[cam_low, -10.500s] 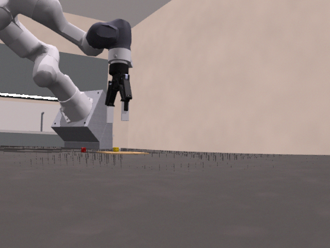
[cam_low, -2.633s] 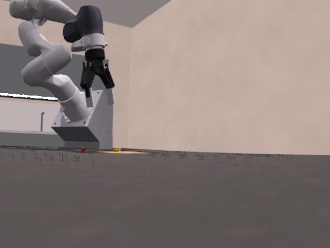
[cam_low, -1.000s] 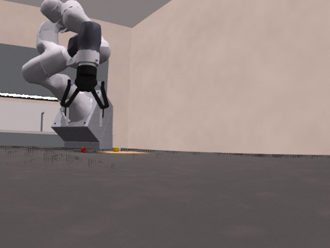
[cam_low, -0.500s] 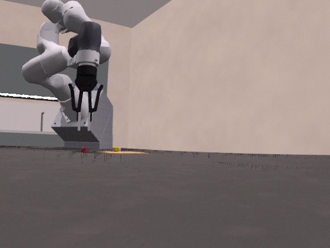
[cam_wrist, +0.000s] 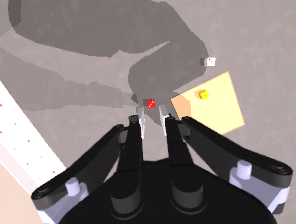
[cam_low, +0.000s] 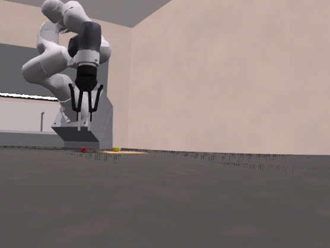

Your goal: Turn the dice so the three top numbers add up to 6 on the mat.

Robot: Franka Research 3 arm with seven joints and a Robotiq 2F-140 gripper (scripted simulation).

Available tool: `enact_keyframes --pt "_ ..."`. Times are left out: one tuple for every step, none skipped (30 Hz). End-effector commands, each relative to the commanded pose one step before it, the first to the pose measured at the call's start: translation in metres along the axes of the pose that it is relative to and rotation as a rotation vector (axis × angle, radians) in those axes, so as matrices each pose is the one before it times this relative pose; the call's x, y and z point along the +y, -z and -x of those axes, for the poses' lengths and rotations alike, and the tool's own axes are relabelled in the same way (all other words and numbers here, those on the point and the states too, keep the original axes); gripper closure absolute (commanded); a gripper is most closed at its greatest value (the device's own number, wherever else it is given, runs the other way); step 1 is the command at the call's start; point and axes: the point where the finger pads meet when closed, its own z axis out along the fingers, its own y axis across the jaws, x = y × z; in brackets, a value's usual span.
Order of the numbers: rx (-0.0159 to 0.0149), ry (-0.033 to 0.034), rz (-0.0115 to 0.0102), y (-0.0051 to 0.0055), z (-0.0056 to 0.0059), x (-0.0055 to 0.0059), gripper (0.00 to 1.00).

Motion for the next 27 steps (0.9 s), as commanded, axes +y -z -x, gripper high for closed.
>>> enact_keyframes --pt "-0.00156 -0.00753 -0.0006 0.00028 0.00094 0.00005 0.81" --pt "0.0 0.0 0.0 -0.00002 0.0 0.0 0.81" --pt "0.0 0.0 0.0 -0.00004 0.0 0.0 0.81" --pt "0.0 0.0 -0.00001 -0.00008 0.0 0.0 0.81" --pt "-0.00001 0.00001 -0.00001 -0.00013 0.0 0.0 0.81" --pt "-0.00001 0.00001 -0.00002 -0.00019 0.0 0.0 0.81" --pt "-0.00002 0.00001 -0.00002 -0.00025 0.0 0.00001 0.81" --pt "0.0 0.0 0.0 0.0 0.0 0.0 0.81" --pt "0.0 0.0 0.0 0.0 0.0 0.0 0.81" --pt "-0.00002 0.00001 -0.00003 -0.00032 0.0 0.00001 0.81" --pt "-0.00003 0.00002 -0.00004 -0.0004 0.0 0.00001 0.81" --pt "-0.00003 0.00002 -0.00005 -0.00048 0.0 0.00001 0.81" --pt "-0.00004 0.00002 -0.00006 -0.00056 0.0 0.0 0.81" --pt "-0.00005 0.00002 -0.00008 -0.00065 0.0 0.0 0.81" --pt "-0.00006 0.00002 -0.00009 -0.00074 0.00001 0.0 0.81" --pt "-0.00007 0.00002 -0.00011 -0.00082 0.00001 -0.00001 0.81" --pt "0.0 0.00002 0.0 -0.00092 0.00001 0.00002 0.81" --pt "0.00001 0.00001 0.00001 -0.001 0.00001 0.00001 0.81" --pt "0.0 0.0 0.0 -0.00109 0.00001 0.00001 0.81" --pt "-0.00001 -0.00001 -0.00001 -0.00117 0.00001 0.0 0.81" --pt "0.0 0.0 -0.00001 -0.00125 0.00001 0.0 0.81" --pt "0.00001 0.00001 0.00001 -0.00133 0.00001 0.00002 0.81" --pt "0.0 0.0 0.0 -0.0014 0.00001 0.0 0.81" --pt "-0.00001 -0.00002 -0.00002 -0.00146 0.00001 -0.00001 0.81" --pt "0.0 0.0 0.0 0.0 0.0 0.0 0.81" --pt "0.0 0.0 0.0 0.0 0.0 0.0 0.81" --pt "0.00001 0.00002 0.00001 -0.00152 0.00001 0.00002 0.81"
